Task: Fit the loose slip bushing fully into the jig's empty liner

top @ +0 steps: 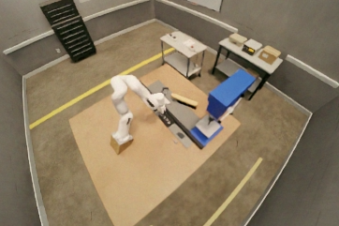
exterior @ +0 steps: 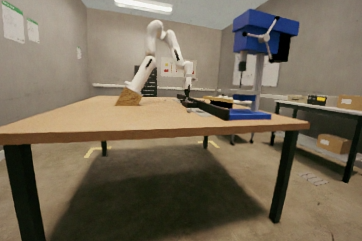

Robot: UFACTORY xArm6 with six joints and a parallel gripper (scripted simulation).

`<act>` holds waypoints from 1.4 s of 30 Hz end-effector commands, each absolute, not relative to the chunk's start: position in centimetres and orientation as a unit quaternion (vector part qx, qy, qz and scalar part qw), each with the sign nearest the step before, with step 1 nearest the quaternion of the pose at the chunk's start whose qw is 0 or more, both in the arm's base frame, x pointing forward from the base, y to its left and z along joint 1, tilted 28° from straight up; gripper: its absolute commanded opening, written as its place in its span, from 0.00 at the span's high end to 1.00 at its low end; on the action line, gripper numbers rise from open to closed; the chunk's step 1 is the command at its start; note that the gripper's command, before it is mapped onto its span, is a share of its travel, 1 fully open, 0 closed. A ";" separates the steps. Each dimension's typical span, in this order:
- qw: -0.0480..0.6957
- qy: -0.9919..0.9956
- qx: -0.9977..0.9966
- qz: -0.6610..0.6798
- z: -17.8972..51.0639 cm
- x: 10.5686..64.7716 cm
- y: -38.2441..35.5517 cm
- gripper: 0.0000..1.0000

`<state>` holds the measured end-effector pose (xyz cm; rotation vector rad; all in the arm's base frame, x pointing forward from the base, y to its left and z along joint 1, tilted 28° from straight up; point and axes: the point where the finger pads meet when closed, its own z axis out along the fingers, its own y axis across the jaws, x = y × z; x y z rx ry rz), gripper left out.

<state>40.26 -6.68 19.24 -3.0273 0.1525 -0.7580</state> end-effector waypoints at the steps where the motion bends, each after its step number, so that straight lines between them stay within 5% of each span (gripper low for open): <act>1: 0.008 0.049 -0.968 -0.244 19.4 40.4 -6.7 0.74; 42: 0.008 0.049 -0.968 -0.244 19.0 40.5 -6.7 0.74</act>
